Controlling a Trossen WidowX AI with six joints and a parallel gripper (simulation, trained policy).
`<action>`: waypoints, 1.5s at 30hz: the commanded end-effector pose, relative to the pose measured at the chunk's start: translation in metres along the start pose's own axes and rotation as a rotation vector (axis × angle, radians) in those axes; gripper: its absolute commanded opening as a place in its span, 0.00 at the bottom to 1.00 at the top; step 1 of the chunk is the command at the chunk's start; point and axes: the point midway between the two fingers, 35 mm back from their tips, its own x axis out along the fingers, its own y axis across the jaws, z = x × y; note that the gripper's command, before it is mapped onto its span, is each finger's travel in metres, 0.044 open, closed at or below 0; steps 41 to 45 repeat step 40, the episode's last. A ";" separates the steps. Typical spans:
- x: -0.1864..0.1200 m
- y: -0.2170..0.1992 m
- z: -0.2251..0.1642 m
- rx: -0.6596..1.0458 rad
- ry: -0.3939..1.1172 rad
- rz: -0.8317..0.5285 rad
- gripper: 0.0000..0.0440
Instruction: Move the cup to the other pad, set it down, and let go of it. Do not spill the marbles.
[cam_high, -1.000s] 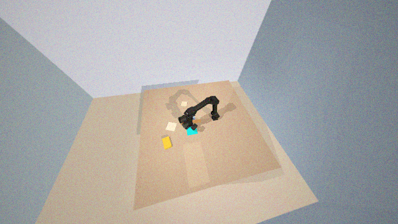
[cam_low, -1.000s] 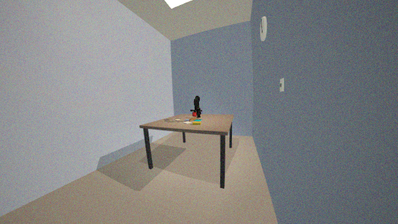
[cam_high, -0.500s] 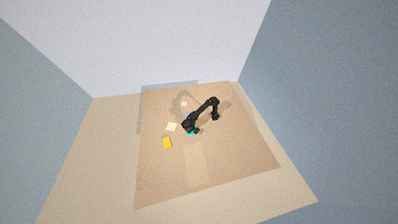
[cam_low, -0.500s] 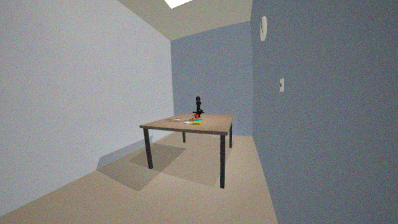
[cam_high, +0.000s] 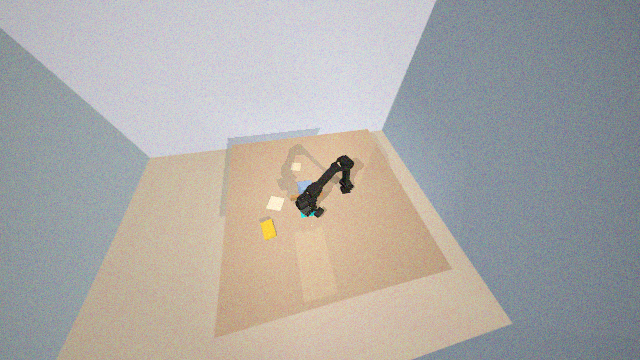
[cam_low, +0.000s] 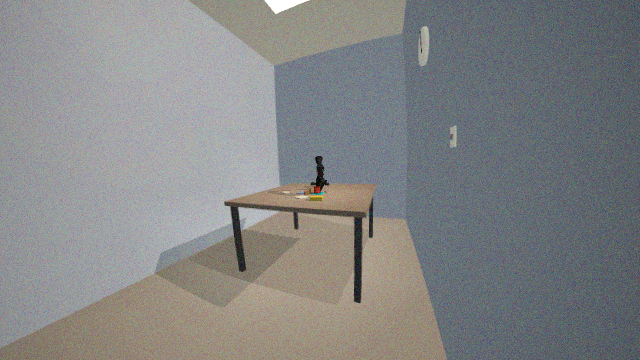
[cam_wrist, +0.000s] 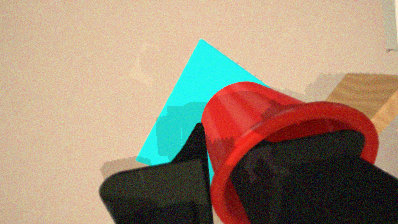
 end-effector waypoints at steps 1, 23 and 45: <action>0.002 -0.001 0.000 0.016 -0.016 -0.007 0.11; -0.039 -0.004 0.001 0.049 -0.171 0.021 0.39; -0.086 -0.009 0.001 0.074 -0.302 0.011 0.64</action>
